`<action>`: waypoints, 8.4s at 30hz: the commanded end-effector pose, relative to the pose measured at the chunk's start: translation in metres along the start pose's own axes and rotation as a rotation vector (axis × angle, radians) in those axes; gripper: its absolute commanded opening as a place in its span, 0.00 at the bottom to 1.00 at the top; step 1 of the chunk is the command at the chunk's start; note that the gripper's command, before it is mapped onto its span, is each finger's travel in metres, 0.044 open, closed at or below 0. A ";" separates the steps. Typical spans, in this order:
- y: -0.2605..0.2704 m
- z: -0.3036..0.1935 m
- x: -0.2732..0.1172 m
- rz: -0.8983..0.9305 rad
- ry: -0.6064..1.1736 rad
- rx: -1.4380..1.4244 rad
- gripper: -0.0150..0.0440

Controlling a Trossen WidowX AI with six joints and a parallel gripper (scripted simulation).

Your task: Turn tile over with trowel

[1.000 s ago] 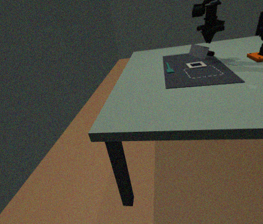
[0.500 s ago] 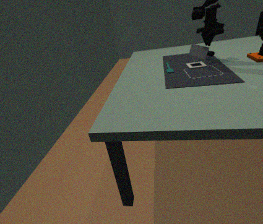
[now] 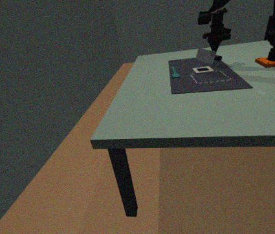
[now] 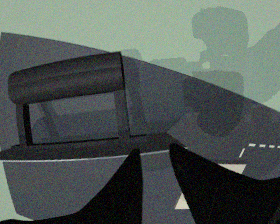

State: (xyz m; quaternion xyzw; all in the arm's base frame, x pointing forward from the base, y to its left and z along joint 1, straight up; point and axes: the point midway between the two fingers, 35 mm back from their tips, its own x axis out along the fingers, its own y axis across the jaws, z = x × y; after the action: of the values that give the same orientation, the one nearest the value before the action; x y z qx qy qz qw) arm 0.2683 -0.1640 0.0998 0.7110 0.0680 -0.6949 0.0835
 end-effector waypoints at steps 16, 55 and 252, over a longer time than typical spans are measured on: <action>0.000 -0.002 0.002 -0.002 0.006 0.004 0.42; 0.000 -0.002 0.002 -0.002 0.006 0.004 0.42; 0.046 -0.063 -0.030 0.007 0.013 -0.939 0.71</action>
State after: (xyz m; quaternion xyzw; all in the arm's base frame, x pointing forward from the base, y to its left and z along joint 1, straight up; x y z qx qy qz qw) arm 0.3380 -0.1878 0.1295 0.6240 0.3404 -0.6040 0.3605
